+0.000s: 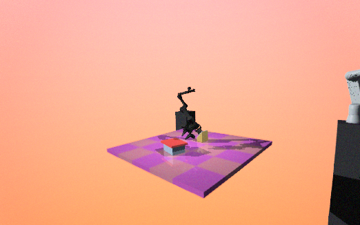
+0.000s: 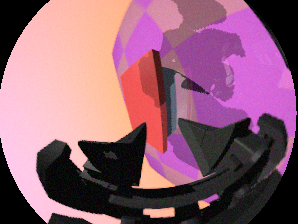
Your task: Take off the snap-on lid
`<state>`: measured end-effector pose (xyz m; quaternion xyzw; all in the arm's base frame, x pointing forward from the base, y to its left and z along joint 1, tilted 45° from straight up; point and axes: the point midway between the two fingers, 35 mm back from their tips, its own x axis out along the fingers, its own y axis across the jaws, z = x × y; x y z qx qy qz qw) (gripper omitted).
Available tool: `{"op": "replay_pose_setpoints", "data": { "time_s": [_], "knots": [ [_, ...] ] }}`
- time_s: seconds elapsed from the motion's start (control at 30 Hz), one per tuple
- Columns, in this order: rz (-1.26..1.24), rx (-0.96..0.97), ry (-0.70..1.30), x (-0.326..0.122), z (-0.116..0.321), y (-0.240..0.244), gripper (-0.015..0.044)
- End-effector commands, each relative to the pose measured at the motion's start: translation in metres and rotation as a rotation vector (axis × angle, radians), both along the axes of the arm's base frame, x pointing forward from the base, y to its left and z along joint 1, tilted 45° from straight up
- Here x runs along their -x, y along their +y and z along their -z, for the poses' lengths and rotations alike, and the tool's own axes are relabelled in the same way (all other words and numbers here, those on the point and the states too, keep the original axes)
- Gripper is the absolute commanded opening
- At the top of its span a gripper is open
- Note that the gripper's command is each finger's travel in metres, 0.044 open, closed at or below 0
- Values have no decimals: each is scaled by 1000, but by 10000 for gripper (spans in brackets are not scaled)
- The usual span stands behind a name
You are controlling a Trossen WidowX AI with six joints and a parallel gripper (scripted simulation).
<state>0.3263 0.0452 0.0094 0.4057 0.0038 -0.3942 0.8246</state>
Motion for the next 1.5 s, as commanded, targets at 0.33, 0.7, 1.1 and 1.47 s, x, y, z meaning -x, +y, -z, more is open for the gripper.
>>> {"op": "replay_pose_setpoints", "data": {
  "time_s": [0.33, 0.7, 1.1, 1.47],
  "knots": [
    [-2, 4, 9, -16, 10, -16, 235],
    [-6, 12, 0, -27, 13, -30, 235],
    [-7, 16, -4, -30, 14, -34, 149],
    [-7, 16, -4, -30, 14, -34, 0]
  ]
}}
